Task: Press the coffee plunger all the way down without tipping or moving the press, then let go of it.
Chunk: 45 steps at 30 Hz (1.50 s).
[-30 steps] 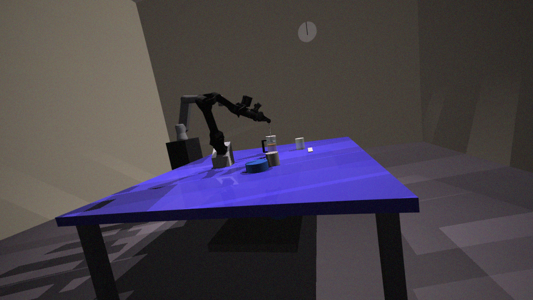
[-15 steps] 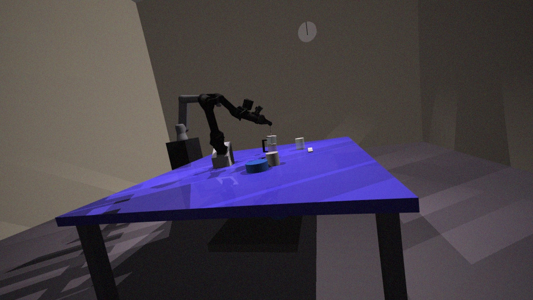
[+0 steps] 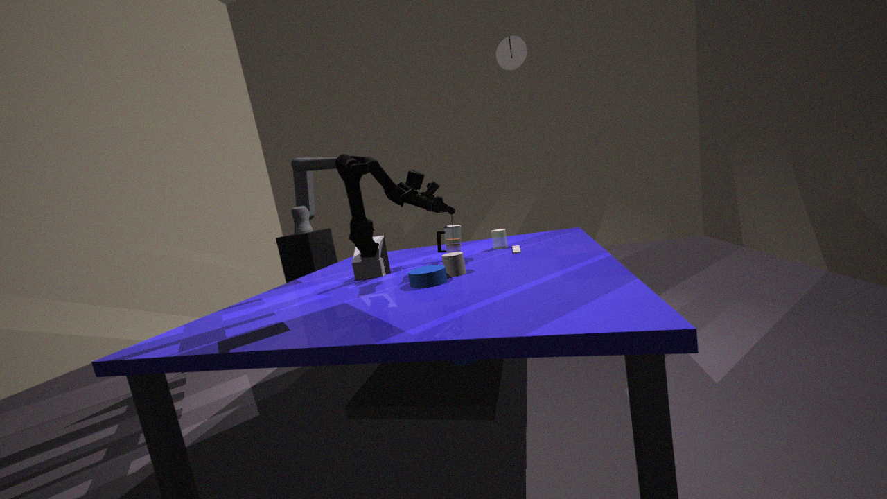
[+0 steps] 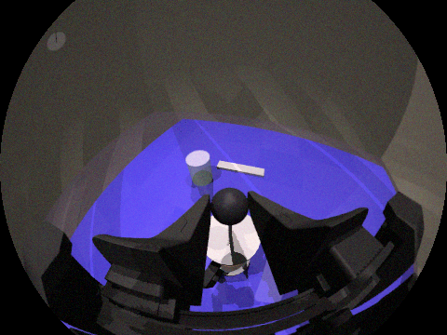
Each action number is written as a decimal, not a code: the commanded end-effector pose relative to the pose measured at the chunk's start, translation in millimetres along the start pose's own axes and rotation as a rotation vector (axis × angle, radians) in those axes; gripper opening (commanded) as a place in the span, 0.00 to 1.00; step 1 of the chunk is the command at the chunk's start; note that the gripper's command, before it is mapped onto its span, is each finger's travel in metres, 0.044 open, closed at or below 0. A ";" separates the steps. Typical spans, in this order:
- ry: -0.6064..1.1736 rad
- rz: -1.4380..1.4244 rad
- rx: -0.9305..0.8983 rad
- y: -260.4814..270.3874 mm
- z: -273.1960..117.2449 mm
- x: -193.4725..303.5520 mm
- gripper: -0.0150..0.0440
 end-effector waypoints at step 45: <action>0.059 -0.028 -0.016 7.1 24.5 21.1 0.46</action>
Point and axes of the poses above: the point midway between the two fingers, 35 mm back from their tips, its own z axis out along the fingers, its own y axis across the jaws, x = y × z, the point moved 3 cm from there along -z, back along the fingers, and after that the axes turned 15 degrees about -z, right-handed, at the moved point
